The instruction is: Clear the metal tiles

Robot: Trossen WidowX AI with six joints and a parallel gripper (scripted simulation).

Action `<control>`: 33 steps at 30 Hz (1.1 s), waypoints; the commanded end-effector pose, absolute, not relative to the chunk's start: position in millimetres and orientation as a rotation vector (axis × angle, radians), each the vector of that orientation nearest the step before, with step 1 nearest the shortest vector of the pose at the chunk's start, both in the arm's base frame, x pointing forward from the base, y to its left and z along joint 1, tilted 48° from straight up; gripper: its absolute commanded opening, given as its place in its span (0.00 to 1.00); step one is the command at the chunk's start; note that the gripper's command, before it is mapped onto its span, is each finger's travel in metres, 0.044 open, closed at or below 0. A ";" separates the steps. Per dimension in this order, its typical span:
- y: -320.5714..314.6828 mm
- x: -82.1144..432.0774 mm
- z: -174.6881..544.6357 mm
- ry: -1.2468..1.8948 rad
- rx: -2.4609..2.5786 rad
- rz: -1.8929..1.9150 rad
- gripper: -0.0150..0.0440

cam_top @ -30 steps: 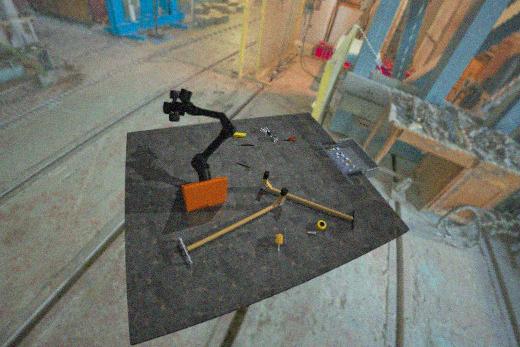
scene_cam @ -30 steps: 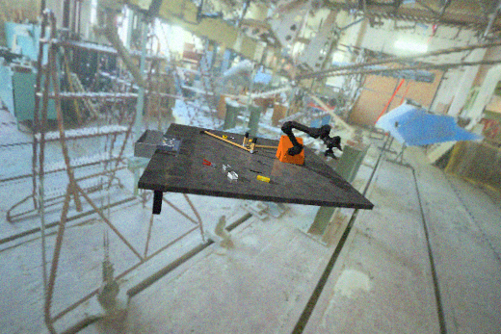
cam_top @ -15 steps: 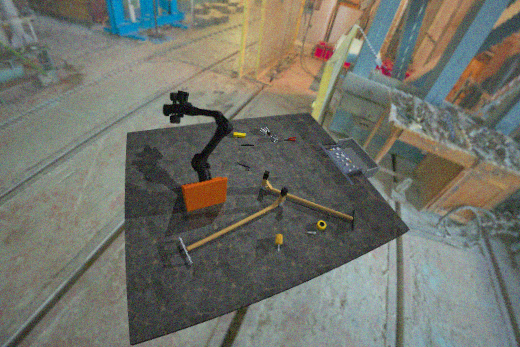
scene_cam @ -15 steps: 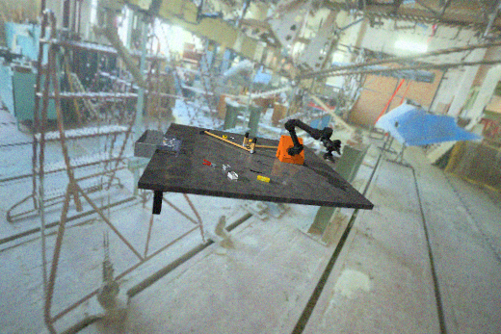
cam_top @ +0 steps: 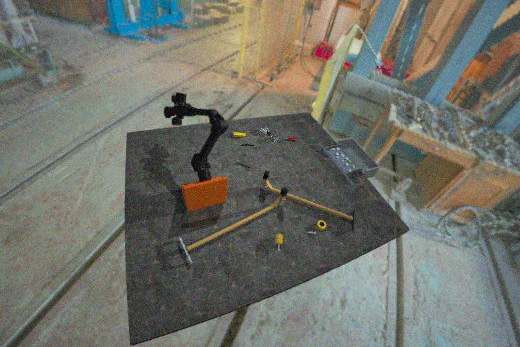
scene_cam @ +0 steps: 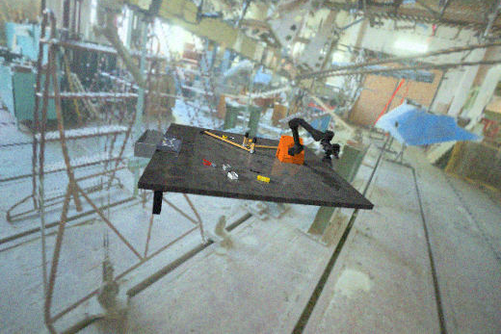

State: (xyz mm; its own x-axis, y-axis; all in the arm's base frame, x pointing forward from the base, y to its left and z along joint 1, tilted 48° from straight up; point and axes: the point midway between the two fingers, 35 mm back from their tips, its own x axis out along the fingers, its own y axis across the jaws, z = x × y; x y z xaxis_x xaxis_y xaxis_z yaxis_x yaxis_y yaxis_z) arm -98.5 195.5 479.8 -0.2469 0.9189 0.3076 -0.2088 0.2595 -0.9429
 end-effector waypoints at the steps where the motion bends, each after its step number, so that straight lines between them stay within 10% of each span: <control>1: 205.2 -96.8 475.5 -1.375 -0.747 1.257 1.00; 33: 264.2 -46.4 447.5 -1.146 -0.906 1.196 1.00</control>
State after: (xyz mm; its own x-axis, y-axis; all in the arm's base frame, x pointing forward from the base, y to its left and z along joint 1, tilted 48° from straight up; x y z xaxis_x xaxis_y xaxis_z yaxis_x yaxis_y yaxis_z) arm -51.8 256.8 452.4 -0.0299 0.9798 0.1978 -0.2127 0.1871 -0.9590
